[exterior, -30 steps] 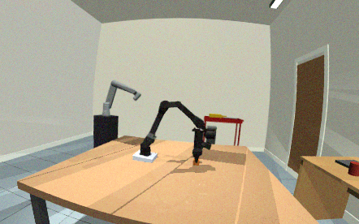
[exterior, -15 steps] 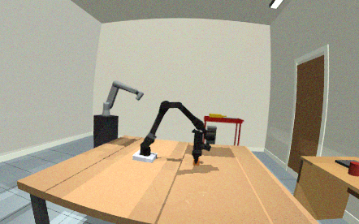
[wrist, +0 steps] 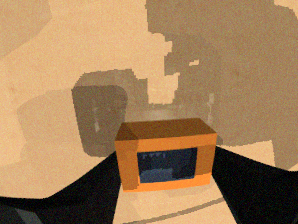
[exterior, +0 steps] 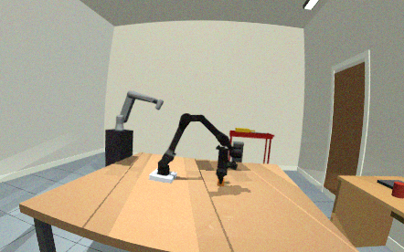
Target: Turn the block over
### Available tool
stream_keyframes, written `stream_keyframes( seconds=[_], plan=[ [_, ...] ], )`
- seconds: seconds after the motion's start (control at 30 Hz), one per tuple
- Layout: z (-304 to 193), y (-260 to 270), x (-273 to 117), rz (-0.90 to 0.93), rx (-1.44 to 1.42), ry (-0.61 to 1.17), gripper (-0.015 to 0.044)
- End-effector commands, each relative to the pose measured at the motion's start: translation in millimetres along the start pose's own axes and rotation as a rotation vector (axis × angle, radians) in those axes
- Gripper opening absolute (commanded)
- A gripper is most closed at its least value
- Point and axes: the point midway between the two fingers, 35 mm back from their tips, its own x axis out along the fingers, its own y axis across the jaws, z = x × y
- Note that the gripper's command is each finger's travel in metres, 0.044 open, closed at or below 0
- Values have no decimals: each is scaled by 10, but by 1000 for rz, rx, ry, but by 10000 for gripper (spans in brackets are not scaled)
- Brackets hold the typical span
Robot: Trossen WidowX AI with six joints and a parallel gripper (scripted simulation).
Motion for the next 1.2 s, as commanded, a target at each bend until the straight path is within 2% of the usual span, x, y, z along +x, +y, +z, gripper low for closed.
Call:
stream_keyframes(
  seconds=[0.0, 0.17, 0.2, 0.4, 1.17],
  plan=[
    [-2, -7, 7, -4, -4, 0, 142],
    [1, -5, -244, -4, -4, 0, 11],
    [0, -5, -282, -4, -4, 0, 0],
    [1, -5, -289, -4, -5, -10, 0],
    [5, -1, -201, -5, -8, -371, 0]
  ],
)
